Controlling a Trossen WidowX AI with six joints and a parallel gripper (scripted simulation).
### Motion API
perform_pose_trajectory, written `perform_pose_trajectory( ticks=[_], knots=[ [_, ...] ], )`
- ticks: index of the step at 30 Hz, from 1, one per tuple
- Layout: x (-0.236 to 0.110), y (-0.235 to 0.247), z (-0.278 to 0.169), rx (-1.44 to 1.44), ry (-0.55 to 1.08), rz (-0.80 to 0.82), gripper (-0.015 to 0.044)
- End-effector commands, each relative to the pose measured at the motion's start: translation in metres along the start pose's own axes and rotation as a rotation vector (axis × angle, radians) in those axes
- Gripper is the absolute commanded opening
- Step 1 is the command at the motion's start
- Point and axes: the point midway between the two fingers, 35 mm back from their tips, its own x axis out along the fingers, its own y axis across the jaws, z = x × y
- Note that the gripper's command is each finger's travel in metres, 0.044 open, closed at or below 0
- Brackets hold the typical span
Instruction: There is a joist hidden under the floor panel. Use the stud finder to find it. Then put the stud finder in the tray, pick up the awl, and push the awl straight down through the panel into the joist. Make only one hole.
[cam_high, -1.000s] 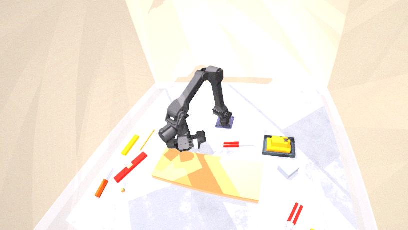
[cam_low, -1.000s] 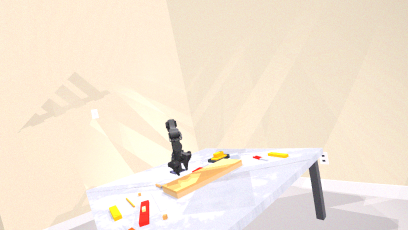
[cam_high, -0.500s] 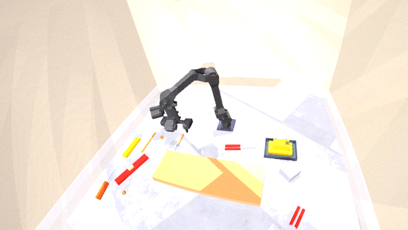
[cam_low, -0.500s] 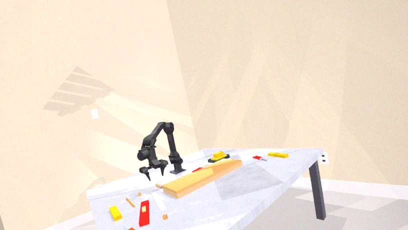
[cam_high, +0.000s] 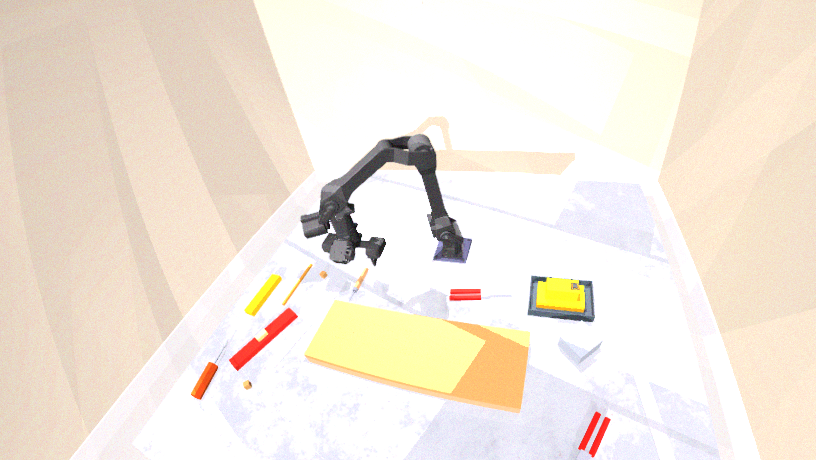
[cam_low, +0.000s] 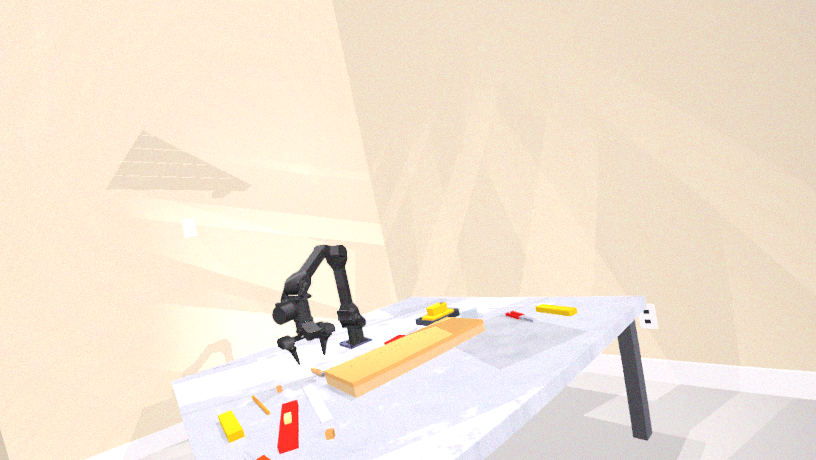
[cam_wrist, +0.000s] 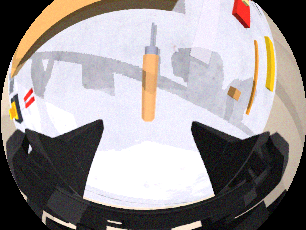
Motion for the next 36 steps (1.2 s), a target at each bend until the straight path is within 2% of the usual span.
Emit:
perform_pose_trajectory(
  ticks=[1, 25, 36],
  knots=[
    [0.006, -0.001, 0.0, -0.002, 0.002, -0.003, 0.044],
    [0.042, 0.0, 0.002, -0.002, 0.002, -0.003, 0.044],
    [0.042, 0.0, 0.002, -0.002, 0.002, -0.003, 0.0151]
  ],
)
